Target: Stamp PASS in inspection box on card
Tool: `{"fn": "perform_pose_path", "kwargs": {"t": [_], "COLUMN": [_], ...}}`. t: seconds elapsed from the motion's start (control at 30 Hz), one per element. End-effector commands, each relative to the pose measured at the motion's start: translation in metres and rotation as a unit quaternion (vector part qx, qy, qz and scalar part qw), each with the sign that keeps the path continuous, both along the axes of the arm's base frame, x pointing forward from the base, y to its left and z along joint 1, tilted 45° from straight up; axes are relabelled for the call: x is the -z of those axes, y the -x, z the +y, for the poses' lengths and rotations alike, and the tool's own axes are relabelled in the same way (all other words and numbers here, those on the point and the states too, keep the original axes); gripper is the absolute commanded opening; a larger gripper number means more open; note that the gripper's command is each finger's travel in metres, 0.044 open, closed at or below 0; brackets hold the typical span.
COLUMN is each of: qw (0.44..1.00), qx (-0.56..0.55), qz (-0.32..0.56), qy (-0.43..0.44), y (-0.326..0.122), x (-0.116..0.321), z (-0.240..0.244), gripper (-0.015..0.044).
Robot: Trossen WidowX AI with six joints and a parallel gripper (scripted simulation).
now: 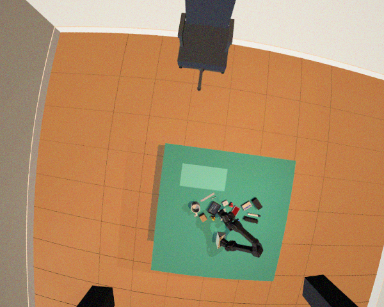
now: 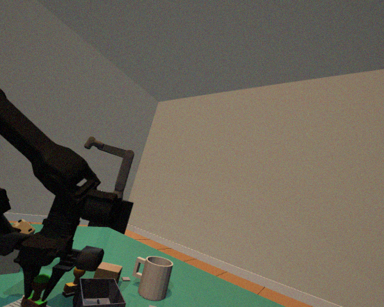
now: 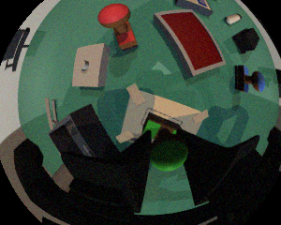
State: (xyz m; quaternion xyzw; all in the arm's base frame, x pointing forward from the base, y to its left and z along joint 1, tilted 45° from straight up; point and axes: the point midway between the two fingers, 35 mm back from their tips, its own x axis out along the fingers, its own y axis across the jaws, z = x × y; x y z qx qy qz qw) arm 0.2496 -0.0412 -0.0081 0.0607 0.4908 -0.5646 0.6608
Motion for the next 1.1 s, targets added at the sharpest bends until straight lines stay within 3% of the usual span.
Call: {"fn": "perform_pose_path", "kwargs": {"t": [0.0, 1.07], "qw": [1.0, 1.0], "qx": [-0.001, -0.001], "qz": [0.002, 0.002], "qy": [0.003, 0.003], "y": [0.0008, 0.0015], "x": [0.0007, 0.0044], "z": [-0.002, -0.0056], "gripper": [0.0, 0.0]}}
